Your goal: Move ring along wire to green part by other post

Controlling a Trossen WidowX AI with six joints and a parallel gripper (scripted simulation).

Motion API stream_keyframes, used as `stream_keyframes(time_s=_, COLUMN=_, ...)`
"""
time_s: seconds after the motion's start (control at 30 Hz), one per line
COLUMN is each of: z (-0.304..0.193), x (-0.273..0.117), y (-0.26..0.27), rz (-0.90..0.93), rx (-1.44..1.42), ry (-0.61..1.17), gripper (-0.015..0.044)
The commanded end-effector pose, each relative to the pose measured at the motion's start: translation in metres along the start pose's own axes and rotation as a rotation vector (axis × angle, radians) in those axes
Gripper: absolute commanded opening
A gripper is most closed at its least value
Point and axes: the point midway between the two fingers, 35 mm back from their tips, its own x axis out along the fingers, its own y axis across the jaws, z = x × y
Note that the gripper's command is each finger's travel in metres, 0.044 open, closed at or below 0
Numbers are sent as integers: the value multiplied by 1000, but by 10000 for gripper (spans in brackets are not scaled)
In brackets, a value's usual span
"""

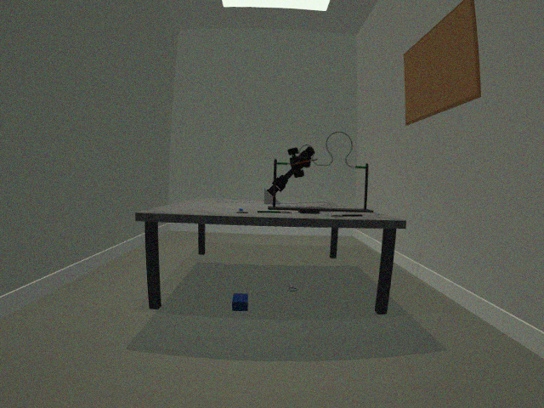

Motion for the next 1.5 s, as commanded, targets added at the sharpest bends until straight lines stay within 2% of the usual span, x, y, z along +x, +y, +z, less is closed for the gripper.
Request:
stream_keyframes(time_s=0.0, z=2, x=-3, y=-15, rz=-50, rx=-68, ry=7, gripper=-150)
stream_keyframes(time_s=0.73, z=15, x=-17, y=-66, rz=-201, rx=-333, ry=42, gripper=-150)
stream_keyframes(time_s=1.03, z=18, x=-19, y=-70, rz=-185, rx=-306, ry=38, gripper=-150)
stream_keyframes(time_s=1.47, z=15, x=-16, y=-59, rz=-79, rx=-119, ry=13, gripper=-150)
